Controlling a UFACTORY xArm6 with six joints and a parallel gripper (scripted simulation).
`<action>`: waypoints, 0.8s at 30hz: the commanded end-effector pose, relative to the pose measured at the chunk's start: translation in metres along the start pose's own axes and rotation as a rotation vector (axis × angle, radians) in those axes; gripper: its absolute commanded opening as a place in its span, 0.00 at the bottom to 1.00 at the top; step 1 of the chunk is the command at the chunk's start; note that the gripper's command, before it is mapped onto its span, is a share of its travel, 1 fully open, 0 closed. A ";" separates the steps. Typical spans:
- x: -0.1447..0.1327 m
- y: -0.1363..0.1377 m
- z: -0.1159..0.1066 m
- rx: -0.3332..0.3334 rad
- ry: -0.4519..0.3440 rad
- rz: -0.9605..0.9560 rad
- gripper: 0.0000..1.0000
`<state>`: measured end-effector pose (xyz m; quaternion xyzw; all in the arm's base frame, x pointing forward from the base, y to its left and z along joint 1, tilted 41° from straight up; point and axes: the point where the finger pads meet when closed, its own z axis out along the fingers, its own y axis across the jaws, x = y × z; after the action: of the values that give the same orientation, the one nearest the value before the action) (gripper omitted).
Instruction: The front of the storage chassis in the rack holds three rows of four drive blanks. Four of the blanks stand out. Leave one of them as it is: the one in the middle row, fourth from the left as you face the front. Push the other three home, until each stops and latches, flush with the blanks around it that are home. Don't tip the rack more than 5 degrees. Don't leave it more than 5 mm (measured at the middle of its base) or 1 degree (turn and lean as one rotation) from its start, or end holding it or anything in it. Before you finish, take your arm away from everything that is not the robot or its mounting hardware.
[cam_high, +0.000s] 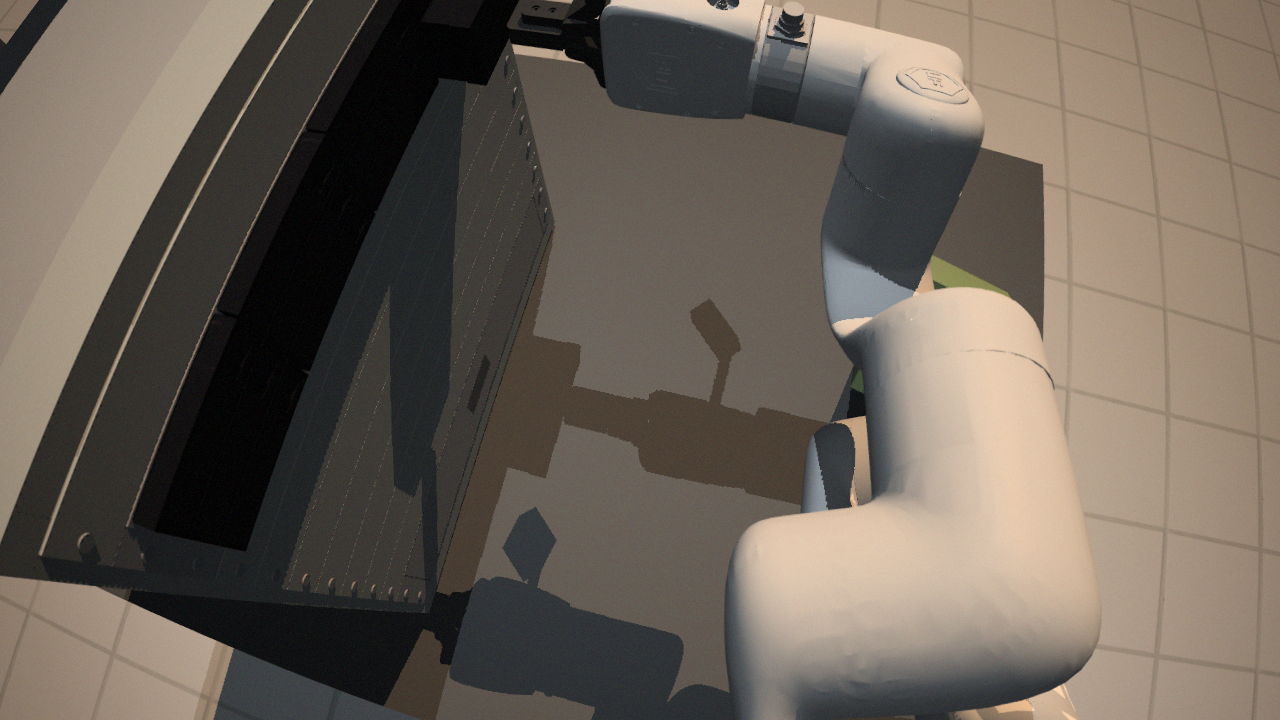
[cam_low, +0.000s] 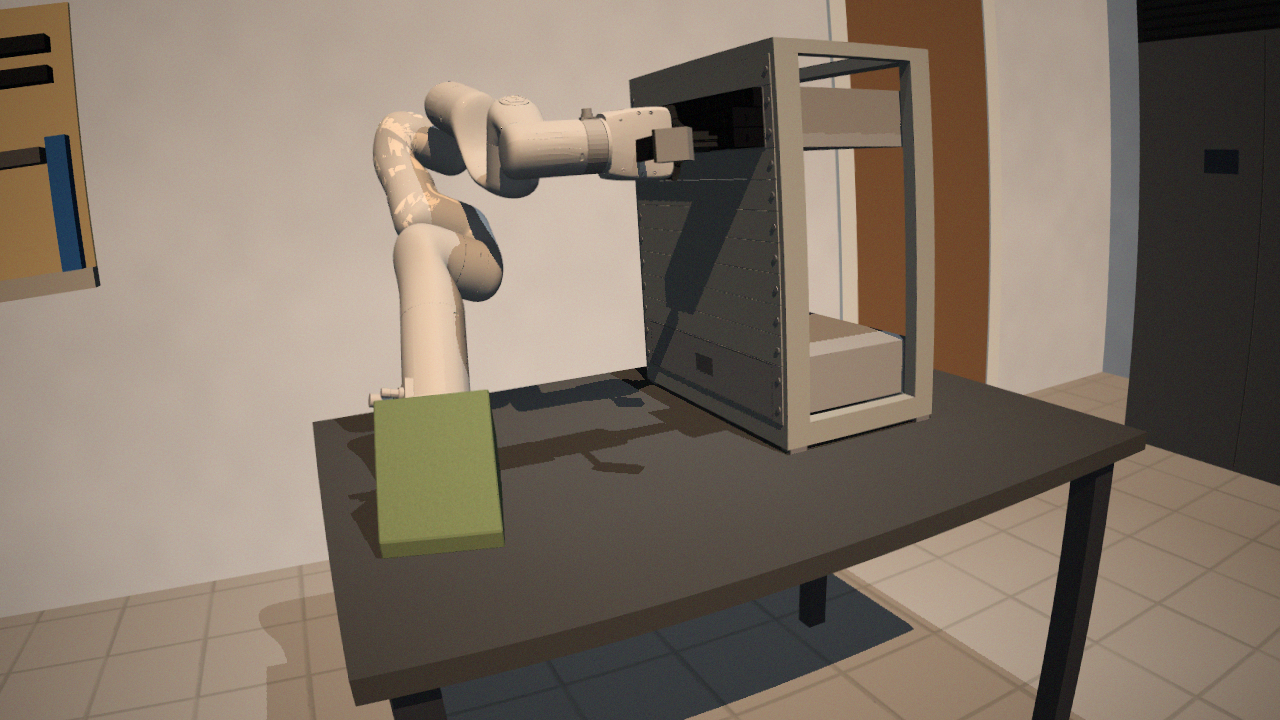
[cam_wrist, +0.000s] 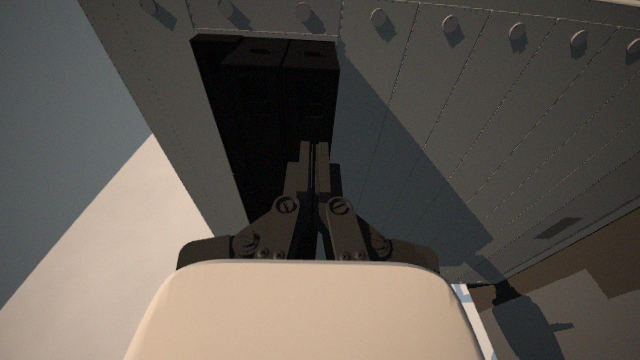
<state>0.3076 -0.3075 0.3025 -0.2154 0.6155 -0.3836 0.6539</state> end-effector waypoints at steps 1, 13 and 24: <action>0.000 -0.001 0.005 0.001 -0.001 -0.002 0.00; 0.000 -0.001 0.008 0.001 -0.001 -0.002 0.00; 0.000 -0.001 0.018 0.001 -0.001 -0.002 0.00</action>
<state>0.3208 -0.3100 0.3045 -0.2154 0.6156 -0.3836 0.6538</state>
